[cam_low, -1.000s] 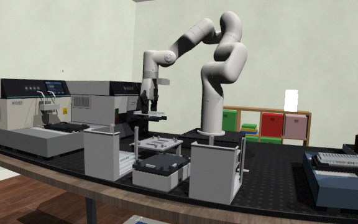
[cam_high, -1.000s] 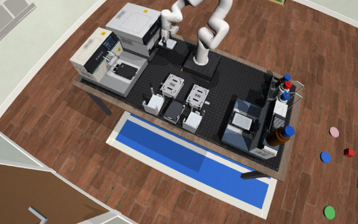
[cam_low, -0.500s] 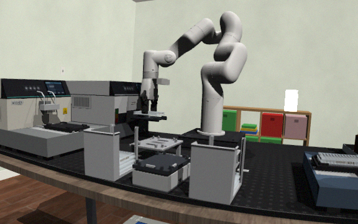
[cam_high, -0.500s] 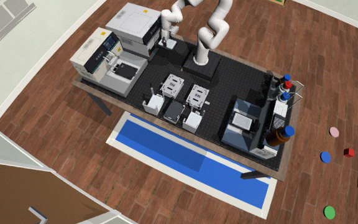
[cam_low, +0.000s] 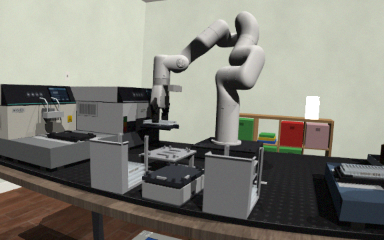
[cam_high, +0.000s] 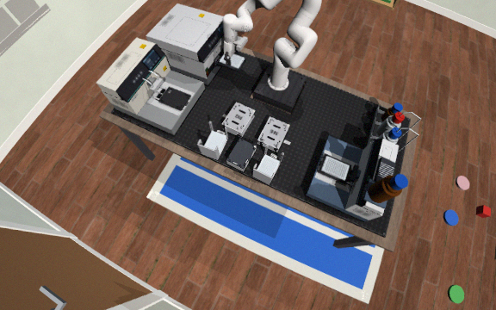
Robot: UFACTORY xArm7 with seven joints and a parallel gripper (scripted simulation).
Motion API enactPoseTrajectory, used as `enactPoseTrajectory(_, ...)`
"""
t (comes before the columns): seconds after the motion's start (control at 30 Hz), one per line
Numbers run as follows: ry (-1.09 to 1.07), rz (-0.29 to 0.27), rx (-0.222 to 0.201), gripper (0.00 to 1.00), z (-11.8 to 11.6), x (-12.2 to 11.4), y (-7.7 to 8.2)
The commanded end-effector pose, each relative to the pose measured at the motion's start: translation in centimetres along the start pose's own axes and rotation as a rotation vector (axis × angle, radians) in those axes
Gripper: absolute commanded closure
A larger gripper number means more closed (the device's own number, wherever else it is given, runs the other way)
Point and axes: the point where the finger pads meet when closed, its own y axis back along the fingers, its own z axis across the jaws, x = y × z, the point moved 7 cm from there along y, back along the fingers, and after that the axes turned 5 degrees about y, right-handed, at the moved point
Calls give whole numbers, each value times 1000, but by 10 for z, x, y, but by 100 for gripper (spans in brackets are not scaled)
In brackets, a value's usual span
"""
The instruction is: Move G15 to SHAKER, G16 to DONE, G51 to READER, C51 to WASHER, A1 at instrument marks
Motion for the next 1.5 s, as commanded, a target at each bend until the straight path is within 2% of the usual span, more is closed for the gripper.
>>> enactPoseTrajectory(0.0,0,-3,0,100,0,-1,-1)
enactPoseTrajectory(0.9,0,-3,0,100,0,-1,-5)
enactPoseTrajectory(0.93,0,-3,0,0,0,-1,-5)
enactPoseTrajectory(1.47,0,-3,0,0,0,-1,-5)
